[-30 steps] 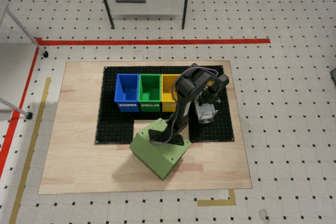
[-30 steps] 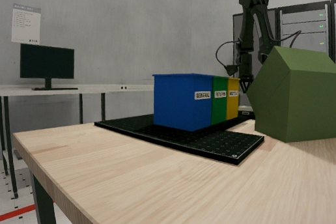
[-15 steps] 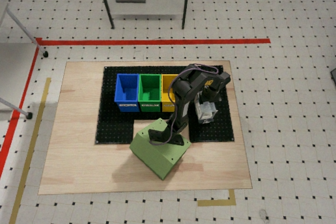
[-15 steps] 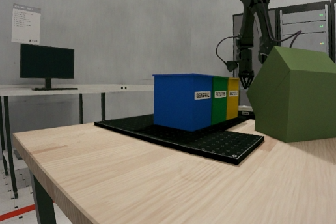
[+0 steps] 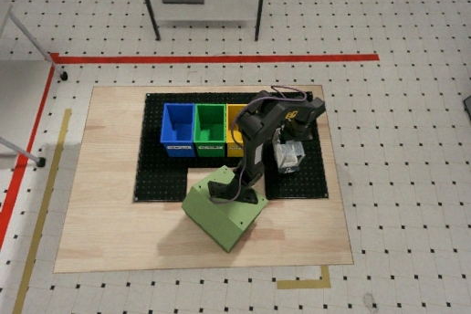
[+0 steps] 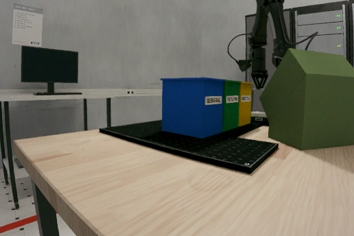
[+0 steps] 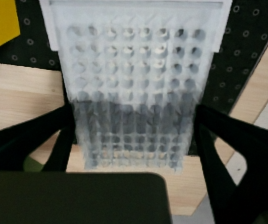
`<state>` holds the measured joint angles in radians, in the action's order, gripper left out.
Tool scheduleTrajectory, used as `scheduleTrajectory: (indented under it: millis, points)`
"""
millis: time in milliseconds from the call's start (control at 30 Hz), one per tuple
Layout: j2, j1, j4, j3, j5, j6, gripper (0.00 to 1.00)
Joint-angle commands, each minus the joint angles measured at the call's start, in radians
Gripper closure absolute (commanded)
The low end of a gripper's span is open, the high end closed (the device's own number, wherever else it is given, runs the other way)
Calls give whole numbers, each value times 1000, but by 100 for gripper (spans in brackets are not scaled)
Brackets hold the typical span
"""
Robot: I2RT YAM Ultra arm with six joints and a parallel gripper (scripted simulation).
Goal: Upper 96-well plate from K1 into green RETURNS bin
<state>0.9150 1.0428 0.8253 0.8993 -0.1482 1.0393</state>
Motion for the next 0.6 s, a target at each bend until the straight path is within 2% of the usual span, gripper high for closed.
scheduleTrajectory:
  millis: [0,567]
  points:
    - [-42,23,47,43,-25,10,100]
    - [-81,54,156,109,-45,33,100]
